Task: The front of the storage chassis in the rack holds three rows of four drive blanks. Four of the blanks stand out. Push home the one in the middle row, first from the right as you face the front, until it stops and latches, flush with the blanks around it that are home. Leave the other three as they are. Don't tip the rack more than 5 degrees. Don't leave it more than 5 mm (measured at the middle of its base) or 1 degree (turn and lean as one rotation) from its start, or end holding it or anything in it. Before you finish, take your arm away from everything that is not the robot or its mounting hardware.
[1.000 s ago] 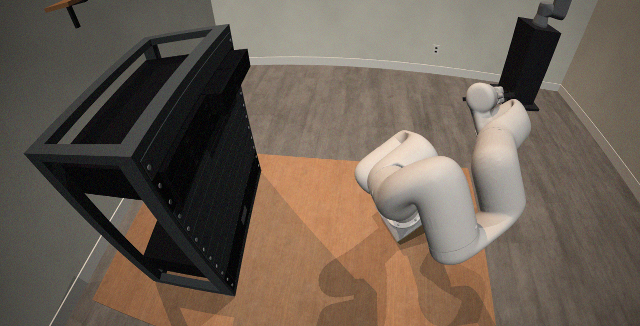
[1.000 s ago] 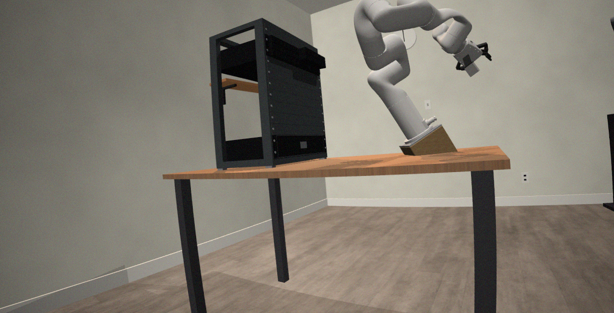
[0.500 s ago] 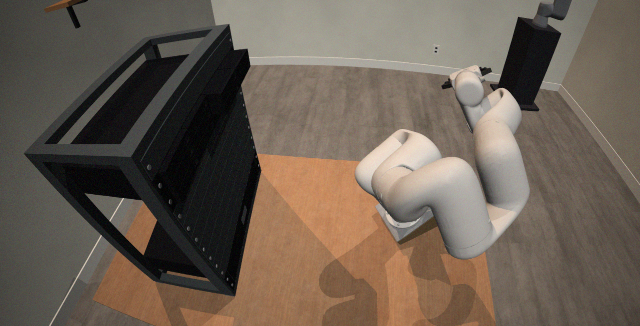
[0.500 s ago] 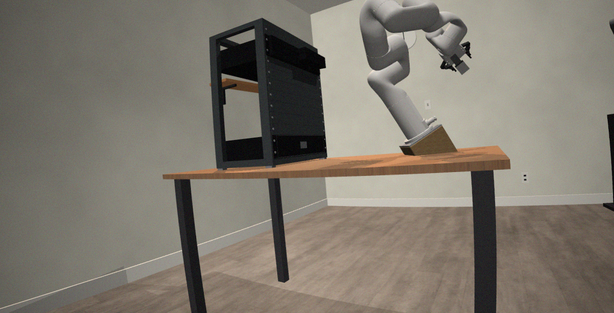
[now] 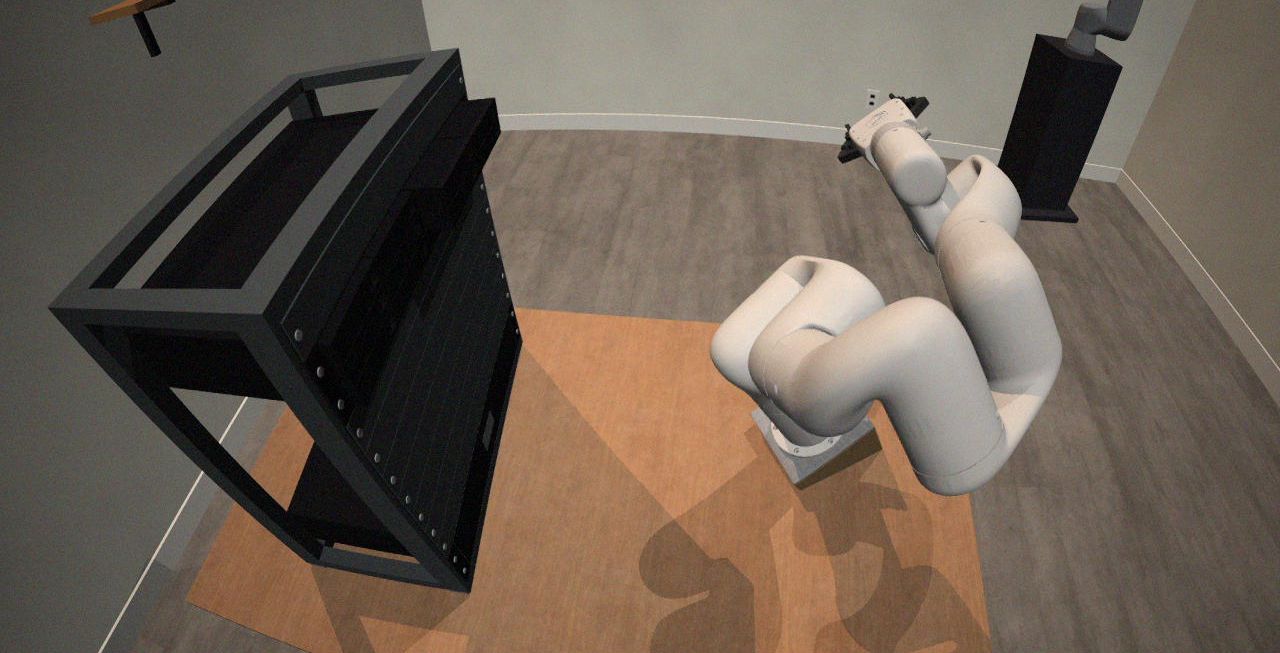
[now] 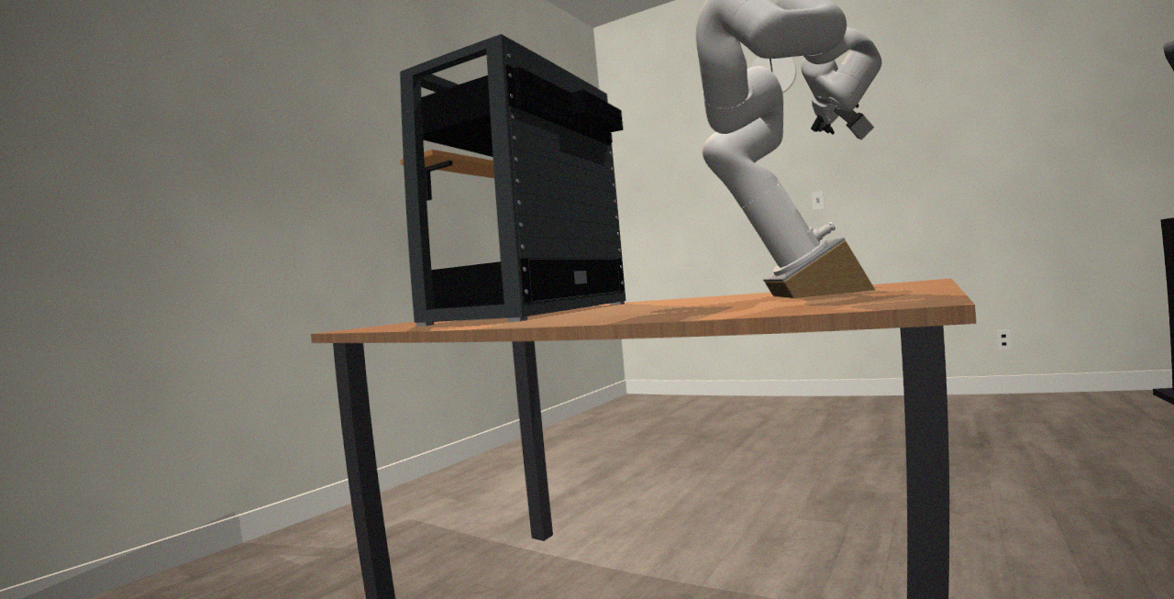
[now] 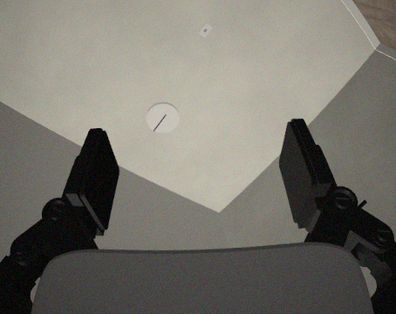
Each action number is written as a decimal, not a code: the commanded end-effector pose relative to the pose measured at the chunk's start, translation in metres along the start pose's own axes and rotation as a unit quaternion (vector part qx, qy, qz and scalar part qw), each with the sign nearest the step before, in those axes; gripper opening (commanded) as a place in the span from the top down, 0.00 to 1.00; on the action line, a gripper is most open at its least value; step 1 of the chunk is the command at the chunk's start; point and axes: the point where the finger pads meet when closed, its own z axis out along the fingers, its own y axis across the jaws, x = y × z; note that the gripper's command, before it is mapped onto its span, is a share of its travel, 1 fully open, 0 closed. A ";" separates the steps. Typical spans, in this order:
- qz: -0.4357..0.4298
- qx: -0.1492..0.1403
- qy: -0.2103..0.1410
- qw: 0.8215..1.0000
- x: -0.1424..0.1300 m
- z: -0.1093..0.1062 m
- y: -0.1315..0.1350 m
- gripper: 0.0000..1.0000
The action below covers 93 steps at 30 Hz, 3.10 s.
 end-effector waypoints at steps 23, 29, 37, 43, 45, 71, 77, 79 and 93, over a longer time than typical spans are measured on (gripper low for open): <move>-0.165 -0.127 -0.256 0.944 -0.147 -0.040 0.106 0.00; -0.199 -0.151 -0.318 0.914 -0.172 -0.063 0.131 0.00; -0.228 -0.171 -0.376 0.882 -0.192 -0.087 0.153 0.00; -0.252 -0.187 -0.428 0.847 -0.207 -0.112 0.172 0.00; -0.260 -0.192 -0.444 0.836 -0.211 -0.120 0.178 0.00; -0.313 -0.226 -0.584 0.714 -0.231 -0.200 0.219 0.00; -0.321 -0.231 -0.611 0.686 -0.231 -0.217 0.225 0.00; -0.323 -0.232 -0.619 0.678 -0.231 -0.223 0.227 0.00; -0.333 -0.238 -0.657 0.634 -0.229 -0.248 0.234 0.00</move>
